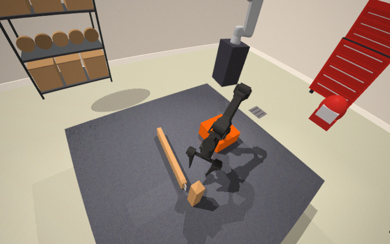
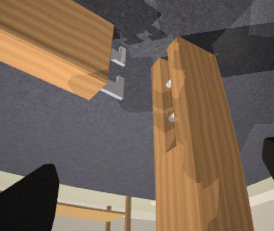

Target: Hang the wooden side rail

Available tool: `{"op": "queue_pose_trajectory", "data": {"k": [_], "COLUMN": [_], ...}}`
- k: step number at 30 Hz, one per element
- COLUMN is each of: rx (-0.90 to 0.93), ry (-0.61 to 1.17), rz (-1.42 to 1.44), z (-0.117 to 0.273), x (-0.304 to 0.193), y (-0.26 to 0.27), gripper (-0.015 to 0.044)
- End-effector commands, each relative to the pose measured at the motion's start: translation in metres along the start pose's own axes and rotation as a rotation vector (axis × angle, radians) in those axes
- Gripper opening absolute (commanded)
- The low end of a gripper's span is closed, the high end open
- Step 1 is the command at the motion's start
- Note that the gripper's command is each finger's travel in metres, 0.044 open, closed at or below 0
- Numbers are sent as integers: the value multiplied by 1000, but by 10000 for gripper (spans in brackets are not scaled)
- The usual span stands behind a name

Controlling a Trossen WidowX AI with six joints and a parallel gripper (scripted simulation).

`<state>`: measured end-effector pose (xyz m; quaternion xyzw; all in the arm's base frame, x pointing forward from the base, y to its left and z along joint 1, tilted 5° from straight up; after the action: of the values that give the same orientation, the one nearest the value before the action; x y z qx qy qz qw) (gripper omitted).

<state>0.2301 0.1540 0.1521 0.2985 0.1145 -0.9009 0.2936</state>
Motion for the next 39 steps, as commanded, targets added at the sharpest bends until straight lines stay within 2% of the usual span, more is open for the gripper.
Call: {"op": "queue_pose_trajectory", "data": {"k": [1,22,39], "rx": [-28,-29,-168], "ry": [-30,-30,63], "rz": [40,50,1003], "z": [-1,-1,-17], "x": [6,6,5], "y": [-23,-22,11], "gripper": [440,440,440]}}
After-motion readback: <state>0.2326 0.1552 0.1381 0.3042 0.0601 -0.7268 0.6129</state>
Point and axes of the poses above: the point midway between the two fingers, 35 mm back from their tips, its own z axis back along the fingers, its own y axis across the jaws, x = y × z, the point moved 8 cm from there along z, back along the fingers, and after that the axes turned 6 degrees about -z, right-handed, at the moved point
